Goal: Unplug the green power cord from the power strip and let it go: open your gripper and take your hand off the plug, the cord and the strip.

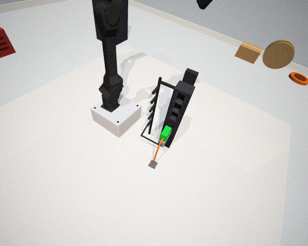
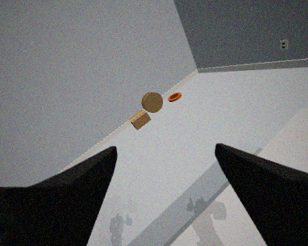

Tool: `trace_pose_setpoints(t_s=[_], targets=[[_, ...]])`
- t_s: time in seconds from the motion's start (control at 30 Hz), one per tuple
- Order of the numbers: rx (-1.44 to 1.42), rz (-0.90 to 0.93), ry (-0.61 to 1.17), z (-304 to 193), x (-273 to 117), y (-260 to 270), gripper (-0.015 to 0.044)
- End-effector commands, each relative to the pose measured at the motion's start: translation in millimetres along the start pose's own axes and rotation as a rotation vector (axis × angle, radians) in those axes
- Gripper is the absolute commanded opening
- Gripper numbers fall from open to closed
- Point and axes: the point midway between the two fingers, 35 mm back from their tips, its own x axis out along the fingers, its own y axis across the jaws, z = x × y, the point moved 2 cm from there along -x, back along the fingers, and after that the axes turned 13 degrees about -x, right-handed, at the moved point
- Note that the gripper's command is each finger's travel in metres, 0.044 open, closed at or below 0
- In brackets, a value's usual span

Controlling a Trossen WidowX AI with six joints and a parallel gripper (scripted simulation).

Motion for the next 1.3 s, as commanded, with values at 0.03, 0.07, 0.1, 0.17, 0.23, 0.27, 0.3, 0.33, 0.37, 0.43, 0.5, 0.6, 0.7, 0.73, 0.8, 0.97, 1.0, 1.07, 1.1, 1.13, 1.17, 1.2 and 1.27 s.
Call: trace_pose_setpoints(t_s=[0.03, 0.07, 0.1, 0.17, 0.23, 0.27, 0.3, 0.33, 0.37, 0.43, 0.5, 0.6, 0.7, 0.73, 0.8, 0.97, 1.0, 1.07, 1.1, 1.13, 1.17, 1.2, 1.27], targets=[[0.009, -0.014, 0.001, 0, 1, -6, 0.0348], [0.020, -0.032, 0.002, 1, 2, -14, 0.0321], [0.034, -0.054, 0.003, 1, 3, -23, 0.0295], [0.062, -0.097, 0.004, 2, 5, -42, 0.0243], [0.091, -0.140, 0.004, 2, 6, -61, 0.0190], [0.105, -0.162, 0.004, 2, 6, -71, 0.0164], [0.120, -0.183, 0.003, 2, 6, -80, 0.0160], [0.135, -0.205, 0.003, 3, 5, -90, 0.0160], [0.150, -0.226, 0.002, 3, 5, -99, 0.0160], [0.181, -0.269, -0.001, 3, 3, -118, 0.0160], [0.212, -0.312, -0.004, 3, 1, -137, 0.0160], [0.260, -0.376, -0.011, 2, -5, -166, 0.0160], [0.308, -0.437, -0.019, 2, -12, -193, 0.0160], [0.324, -0.457, -0.023, 1, -14, -202, 0.0160], [0.356, -0.497, -0.030, 0, -20, -220, 0.0160], [0.438, -0.596, -0.052, -3, -38, -263, 0.0160], [0.454, -0.616, -0.056, -3, -42, -271, 0.0160], [0.486, -0.655, -0.065, -5, -51, -287, 0.0160], [0.502, -0.674, -0.070, -7, -55, -295, 0.0160], [0.519, -0.693, -0.075, -8, -60, -303, 0.0160], [0.535, -0.712, -0.080, -9, -65, -311, 0.0160], [0.552, -0.731, -0.085, -10, -70, -318, 0.0160], [0.585, -0.769, -0.097, -13, -81, -333, 0.0160]])
